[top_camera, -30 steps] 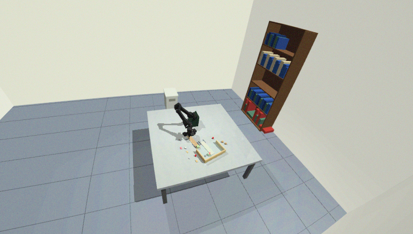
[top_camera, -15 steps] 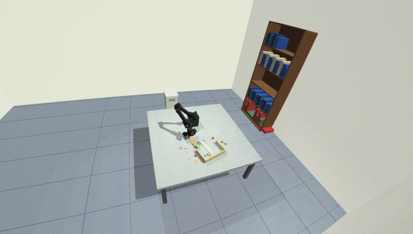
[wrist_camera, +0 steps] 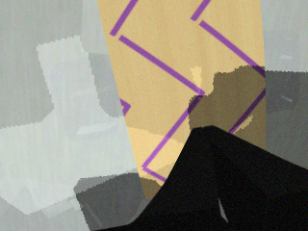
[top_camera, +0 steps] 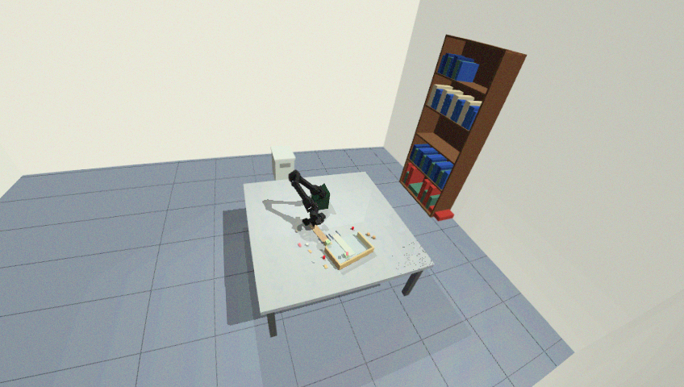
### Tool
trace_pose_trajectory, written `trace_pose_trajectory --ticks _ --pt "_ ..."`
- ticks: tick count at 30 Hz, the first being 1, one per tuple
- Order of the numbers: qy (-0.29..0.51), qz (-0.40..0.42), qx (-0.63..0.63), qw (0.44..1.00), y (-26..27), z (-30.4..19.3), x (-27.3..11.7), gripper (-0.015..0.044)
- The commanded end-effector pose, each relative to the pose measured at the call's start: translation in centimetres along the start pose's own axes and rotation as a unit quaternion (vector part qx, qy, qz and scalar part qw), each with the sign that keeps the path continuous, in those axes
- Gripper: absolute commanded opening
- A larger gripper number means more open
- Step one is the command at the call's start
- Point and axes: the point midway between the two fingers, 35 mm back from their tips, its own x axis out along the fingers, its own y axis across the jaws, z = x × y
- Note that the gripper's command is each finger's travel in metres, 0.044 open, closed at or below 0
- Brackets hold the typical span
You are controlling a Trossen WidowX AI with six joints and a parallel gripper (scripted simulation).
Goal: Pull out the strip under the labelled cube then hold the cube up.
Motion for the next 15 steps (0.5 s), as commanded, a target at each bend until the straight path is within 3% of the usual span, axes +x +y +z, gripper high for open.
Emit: trace_pose_trajectory --ticks 1,6,12,15 --pt "0.014 0.002 -0.002 1.000 0.2 -0.9 0.5 0.0000" --pt "0.014 0.002 -0.002 1.000 0.2 -0.9 0.5 0.0000" --pt "0.013 0.004 -0.002 1.000 0.0 0.3 -4.0 0.0000" --pt "0.014 0.003 -0.002 1.000 0.0 0.2 -4.2 0.0000"
